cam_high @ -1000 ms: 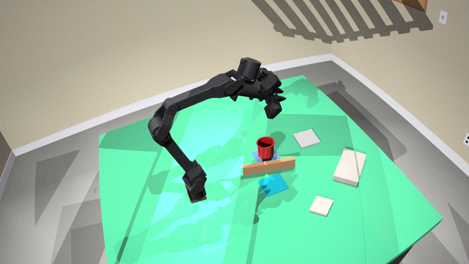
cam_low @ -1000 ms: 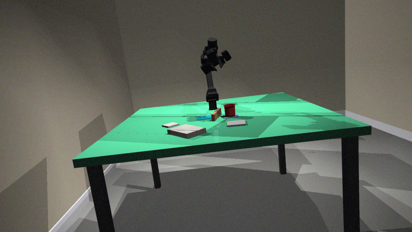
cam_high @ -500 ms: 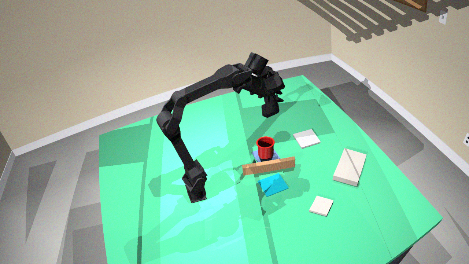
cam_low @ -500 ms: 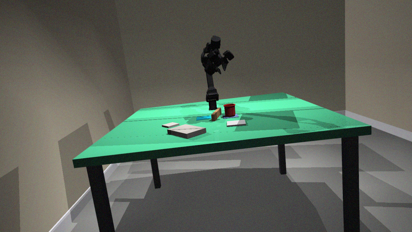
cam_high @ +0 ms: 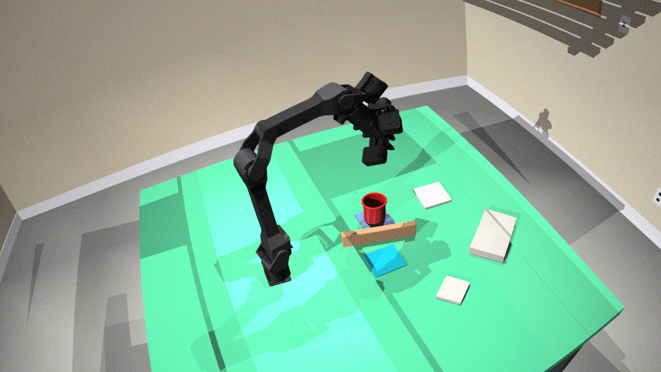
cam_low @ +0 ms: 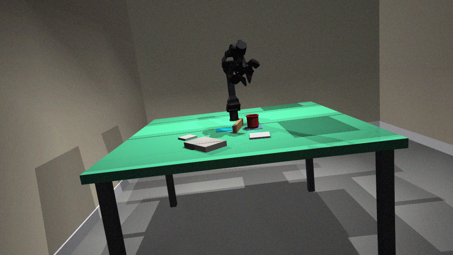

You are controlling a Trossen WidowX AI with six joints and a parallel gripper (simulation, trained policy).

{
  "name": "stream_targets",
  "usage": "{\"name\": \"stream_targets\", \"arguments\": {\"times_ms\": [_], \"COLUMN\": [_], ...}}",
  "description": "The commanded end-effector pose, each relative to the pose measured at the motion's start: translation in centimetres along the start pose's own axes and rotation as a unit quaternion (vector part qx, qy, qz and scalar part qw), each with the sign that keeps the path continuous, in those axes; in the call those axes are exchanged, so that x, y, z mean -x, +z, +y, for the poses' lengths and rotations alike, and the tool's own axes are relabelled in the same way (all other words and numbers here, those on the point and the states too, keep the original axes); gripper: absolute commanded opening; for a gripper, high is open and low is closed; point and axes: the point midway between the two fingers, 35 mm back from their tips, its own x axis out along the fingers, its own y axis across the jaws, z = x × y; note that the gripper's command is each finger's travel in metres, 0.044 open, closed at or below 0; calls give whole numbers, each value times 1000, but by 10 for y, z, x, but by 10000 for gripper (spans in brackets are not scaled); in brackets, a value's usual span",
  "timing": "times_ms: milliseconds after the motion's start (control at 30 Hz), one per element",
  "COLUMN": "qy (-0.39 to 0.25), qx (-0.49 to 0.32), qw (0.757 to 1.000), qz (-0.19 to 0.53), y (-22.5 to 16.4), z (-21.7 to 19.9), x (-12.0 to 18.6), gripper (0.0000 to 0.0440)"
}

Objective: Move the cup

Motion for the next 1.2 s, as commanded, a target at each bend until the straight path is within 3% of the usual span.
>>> {"name": "stream_targets", "arguments": {"times_ms": [0, 567, 1167], "qy": [-14, -128, -253], "qx": [-15, -58, -68], "qw": [1000, 986, 954], "qz": [16, 85, 147], "y": [-4, -27, -54], "z": [-1, -26, -64], "x": [-3, -25, -52], "gripper": [121, 124, 136]}}
